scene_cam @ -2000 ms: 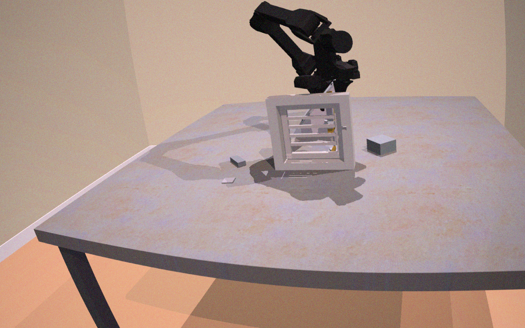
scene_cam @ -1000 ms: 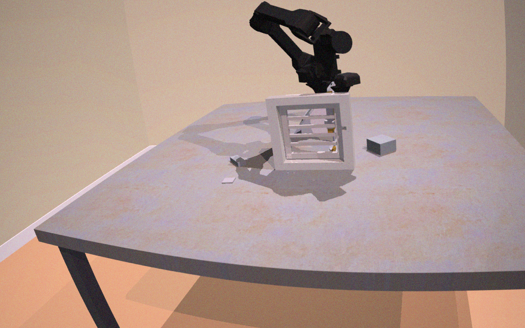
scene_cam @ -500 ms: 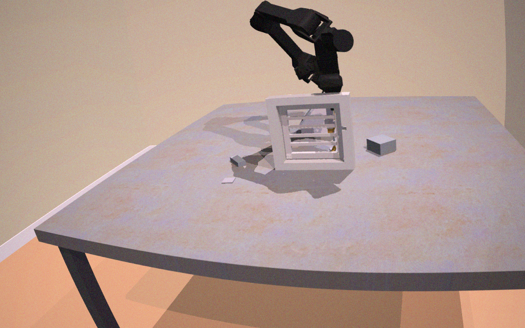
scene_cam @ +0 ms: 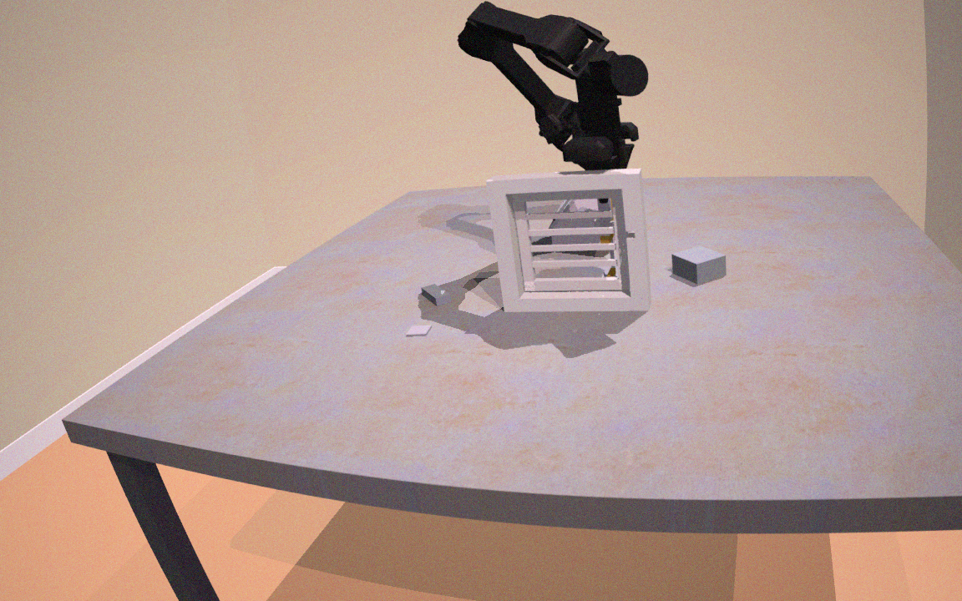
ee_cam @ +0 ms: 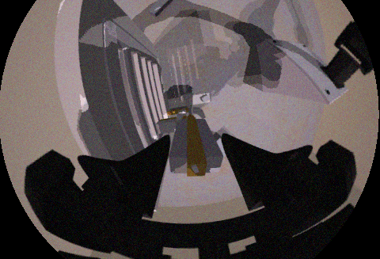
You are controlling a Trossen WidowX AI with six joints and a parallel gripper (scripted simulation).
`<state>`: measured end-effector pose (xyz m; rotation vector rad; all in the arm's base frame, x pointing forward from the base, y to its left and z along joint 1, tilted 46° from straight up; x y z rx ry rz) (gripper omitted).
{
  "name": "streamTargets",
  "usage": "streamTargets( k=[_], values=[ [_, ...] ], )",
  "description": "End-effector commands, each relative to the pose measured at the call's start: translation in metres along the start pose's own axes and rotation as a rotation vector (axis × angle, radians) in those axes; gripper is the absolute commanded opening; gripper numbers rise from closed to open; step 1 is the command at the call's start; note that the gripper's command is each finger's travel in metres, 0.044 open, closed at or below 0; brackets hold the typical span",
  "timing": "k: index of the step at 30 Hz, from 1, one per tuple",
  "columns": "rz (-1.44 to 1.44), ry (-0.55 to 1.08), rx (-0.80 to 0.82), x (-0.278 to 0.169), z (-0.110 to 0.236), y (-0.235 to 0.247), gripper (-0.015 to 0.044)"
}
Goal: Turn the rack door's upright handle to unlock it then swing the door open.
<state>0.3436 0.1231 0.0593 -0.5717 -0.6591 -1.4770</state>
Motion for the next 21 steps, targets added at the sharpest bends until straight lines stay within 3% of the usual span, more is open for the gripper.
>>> streamTargets(
  k=[1, 21],
  values=[
    [-0.025, -0.007, 0.001, 0.0035, -0.0035, 0.0028, 0.0286],
    [-0.025, -0.007, 0.001, 0.0035, -0.0035, 0.0028, 0.0153]
  ],
)
Point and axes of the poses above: the point midway between the two fingers, 35 mm back from their tips, its own z axis back along the fingers, its own y axis across the jaws, x = y × z, the point moved 8 cm from there along z, back along the fingers, and after that the axes turned 11 degrees about z, right-handed, at the moved point
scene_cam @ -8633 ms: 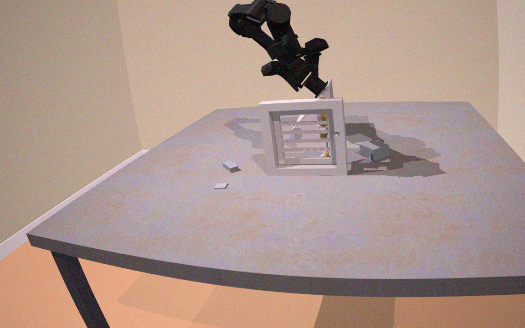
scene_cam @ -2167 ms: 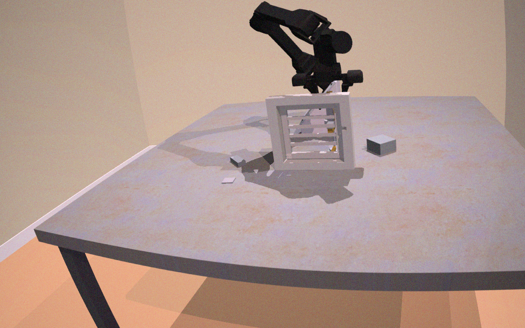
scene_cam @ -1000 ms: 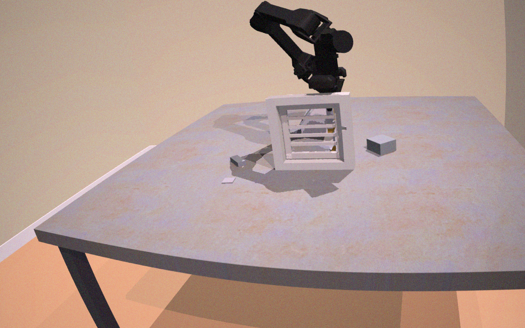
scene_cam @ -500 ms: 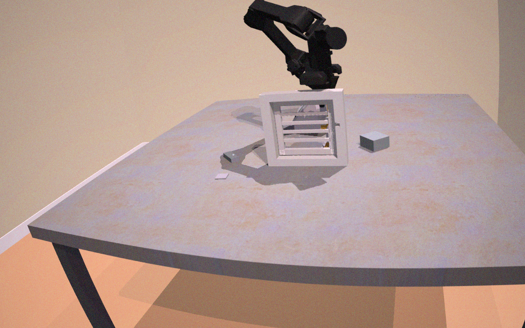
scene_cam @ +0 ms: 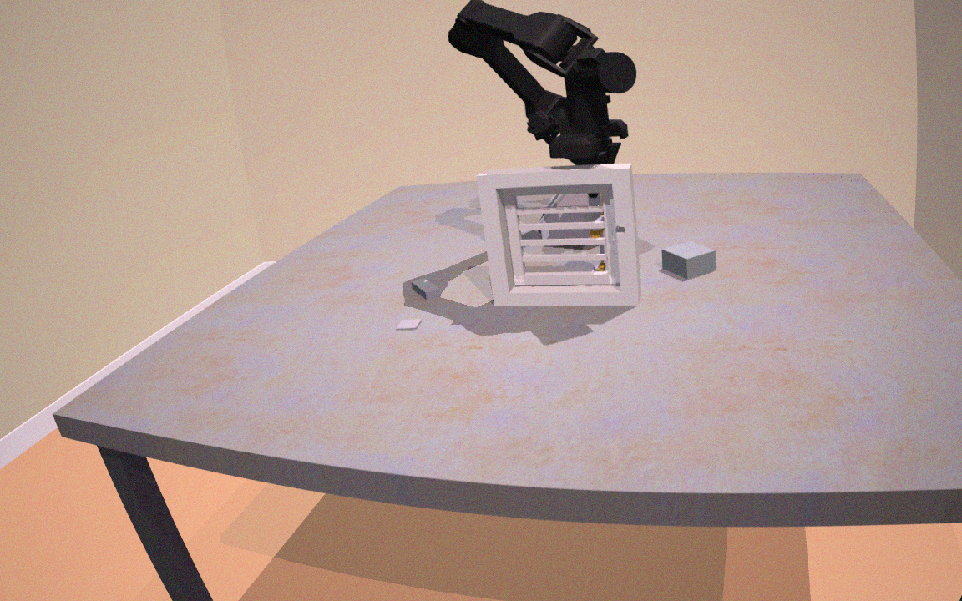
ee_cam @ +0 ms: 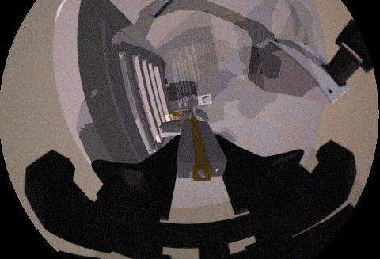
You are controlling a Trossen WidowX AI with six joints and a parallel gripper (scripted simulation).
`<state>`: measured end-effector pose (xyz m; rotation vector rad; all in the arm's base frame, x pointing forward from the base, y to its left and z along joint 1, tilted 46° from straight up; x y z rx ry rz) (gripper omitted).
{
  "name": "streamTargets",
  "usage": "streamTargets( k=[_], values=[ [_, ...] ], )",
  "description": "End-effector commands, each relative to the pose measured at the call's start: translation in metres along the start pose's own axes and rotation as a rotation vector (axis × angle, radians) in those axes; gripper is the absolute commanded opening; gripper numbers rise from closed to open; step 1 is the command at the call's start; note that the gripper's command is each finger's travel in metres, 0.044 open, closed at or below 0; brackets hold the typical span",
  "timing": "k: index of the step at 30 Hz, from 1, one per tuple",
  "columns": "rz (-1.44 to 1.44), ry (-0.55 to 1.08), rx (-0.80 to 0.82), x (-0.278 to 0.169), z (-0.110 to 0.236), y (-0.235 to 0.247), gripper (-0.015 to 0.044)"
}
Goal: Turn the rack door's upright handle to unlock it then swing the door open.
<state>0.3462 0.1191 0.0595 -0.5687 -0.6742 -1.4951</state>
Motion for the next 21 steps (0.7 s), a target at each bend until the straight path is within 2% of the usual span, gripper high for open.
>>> streamTargets(
  k=[1, 21],
  values=[
    [-0.003, -0.001, -0.002, 0.0005, -0.0006, 0.0003, 0.0146],
    [-0.003, -0.001, -0.002, 0.0005, -0.0006, 0.0003, 0.0022]
  ],
)
Point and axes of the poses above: the point midway between the two fingers, 35 mm back from their tips, its own z axis back along the fingers, its own y axis across the jaws, x = y × z, the point moved 8 cm from there along z, back along the fingers, and after that the axes turned 11 degrees about z, right-handed, at the moved point
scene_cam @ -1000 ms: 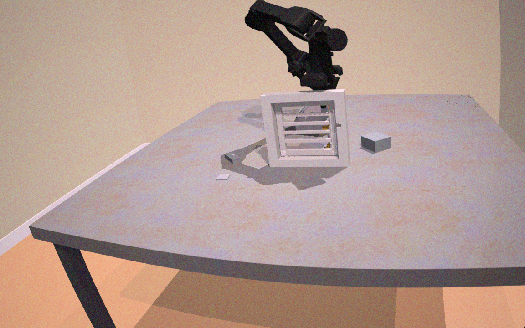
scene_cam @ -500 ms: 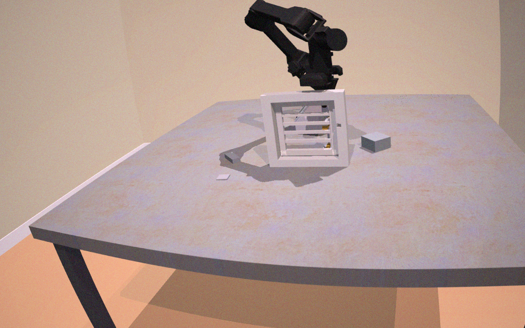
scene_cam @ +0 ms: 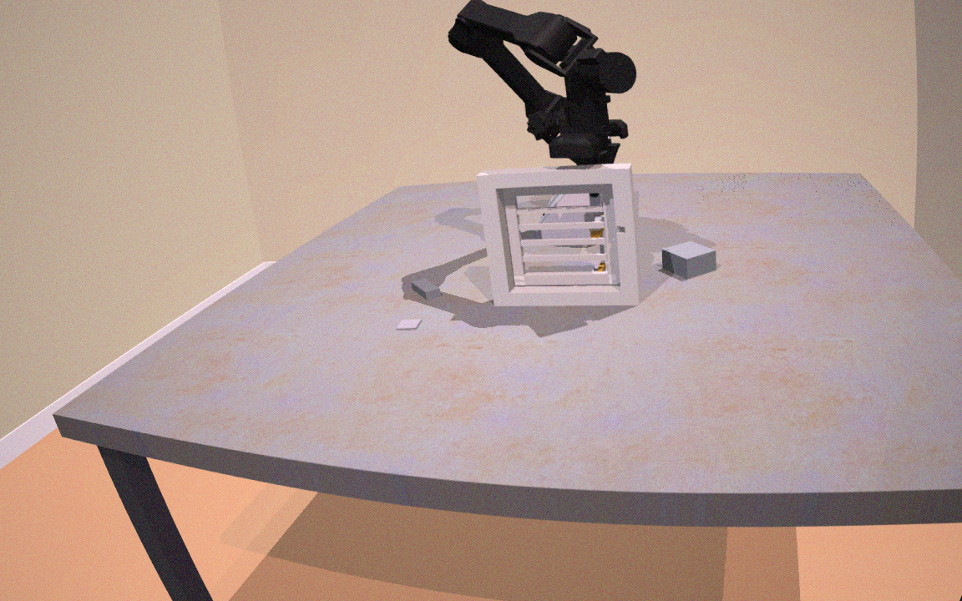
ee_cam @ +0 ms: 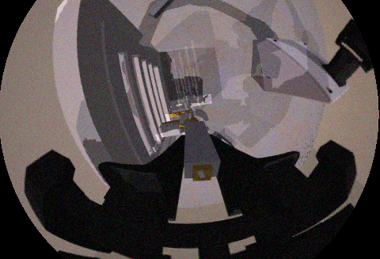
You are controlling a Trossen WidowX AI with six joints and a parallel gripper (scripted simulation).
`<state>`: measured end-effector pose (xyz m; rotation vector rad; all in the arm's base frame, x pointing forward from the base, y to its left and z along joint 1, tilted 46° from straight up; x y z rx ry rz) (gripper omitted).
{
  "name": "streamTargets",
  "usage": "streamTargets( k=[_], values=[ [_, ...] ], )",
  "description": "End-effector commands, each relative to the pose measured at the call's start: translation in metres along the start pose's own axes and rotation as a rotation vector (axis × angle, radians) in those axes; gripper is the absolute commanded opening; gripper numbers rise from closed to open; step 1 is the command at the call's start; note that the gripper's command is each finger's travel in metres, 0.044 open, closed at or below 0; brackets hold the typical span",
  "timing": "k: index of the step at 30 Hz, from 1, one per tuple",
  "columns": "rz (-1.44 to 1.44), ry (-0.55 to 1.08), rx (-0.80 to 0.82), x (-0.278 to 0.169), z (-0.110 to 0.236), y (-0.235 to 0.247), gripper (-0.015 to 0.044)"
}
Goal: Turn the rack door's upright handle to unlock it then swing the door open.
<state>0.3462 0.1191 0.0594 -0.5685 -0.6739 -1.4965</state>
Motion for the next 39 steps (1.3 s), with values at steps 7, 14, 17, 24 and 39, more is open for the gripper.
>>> streamTargets(
  k=[7, 14, 17, 24, 39],
  values=[
    [0.098, -0.001, -0.002, 0.002, -0.001, -0.003, 0.0022],
    [0.251, -0.001, -0.002, 0.004, -0.001, -0.008, 0.0022],
    [0.317, -0.001, -0.002, 0.005, -0.001, -0.011, 0.0022],
    [0.465, -0.001, -0.003, 0.01, -0.001, -0.02, 0.0022],
    [0.775, -0.001, -0.004, 0.028, -0.001, -0.047, 0.0022]
  ],
)
Point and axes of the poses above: the point midway between the two fingers, 35 mm back from their tips, its own z axis back along the fingers, its own y axis across the jaws, x = y × z, the point moved 8 cm from there along z, back along the fingers, and after that the axes turned 11 degrees about z, right-handed, at the moved point
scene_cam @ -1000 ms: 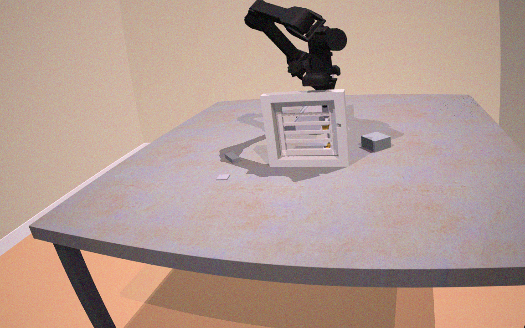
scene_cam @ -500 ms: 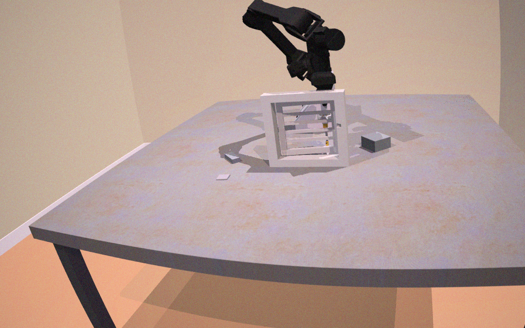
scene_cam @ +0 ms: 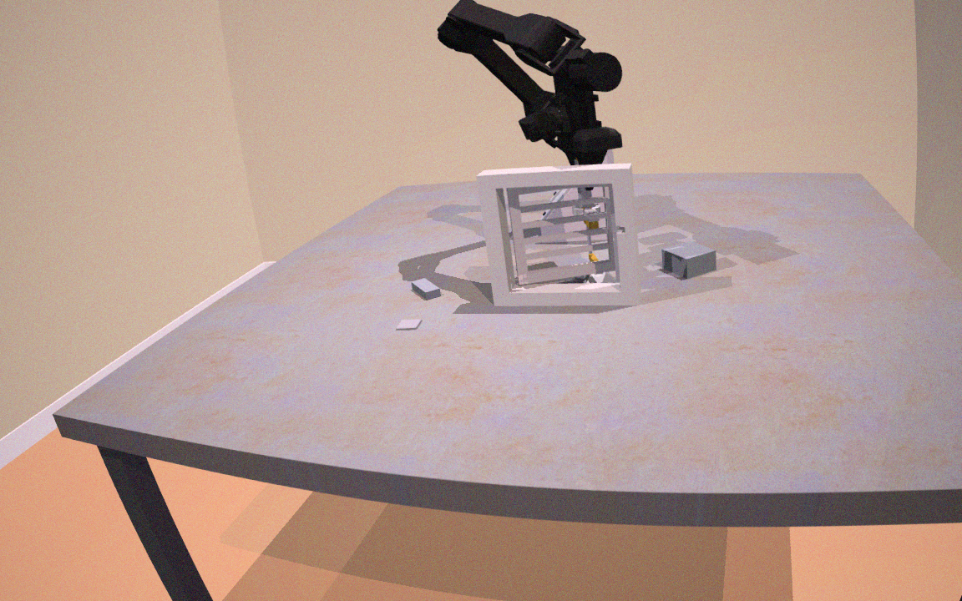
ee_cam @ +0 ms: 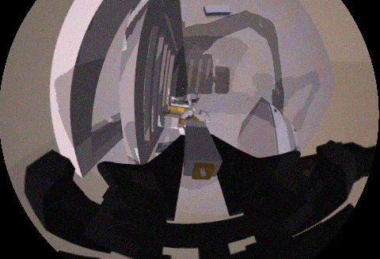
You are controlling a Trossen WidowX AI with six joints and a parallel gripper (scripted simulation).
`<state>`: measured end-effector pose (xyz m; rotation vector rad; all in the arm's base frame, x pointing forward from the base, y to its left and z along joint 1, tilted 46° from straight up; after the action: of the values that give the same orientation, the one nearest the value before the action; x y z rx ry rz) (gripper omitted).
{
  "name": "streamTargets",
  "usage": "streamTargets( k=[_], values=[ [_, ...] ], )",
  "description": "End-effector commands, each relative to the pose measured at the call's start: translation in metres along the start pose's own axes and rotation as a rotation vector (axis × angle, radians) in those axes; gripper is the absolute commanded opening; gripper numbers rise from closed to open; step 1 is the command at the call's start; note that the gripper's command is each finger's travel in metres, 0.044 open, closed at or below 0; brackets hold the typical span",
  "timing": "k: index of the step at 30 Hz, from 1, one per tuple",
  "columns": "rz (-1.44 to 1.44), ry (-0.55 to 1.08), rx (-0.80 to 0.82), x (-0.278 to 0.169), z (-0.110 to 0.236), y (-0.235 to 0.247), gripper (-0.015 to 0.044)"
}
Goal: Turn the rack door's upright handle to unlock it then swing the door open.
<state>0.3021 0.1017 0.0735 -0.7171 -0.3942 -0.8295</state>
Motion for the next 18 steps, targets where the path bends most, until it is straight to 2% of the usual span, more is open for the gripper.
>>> streamTargets(
  k=[1, 18],
  values=[
    [0.079, -0.006, 0.001, 0.0, -0.001, -0.008, 0.0022],
    [0.389, -0.006, -0.001, 0.009, -0.001, -0.048, 0.0022]
  ],
)
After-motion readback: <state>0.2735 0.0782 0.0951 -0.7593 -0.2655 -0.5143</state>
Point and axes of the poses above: the point midway between the two fingers, 35 mm back from their tips, its own z axis back along the fingers, its own y axis across the jaws, x = y × z, the point moved 8 cm from there along z, back along the fingers, and after that the axes turned 11 degrees about z, right-handed, at the moved point
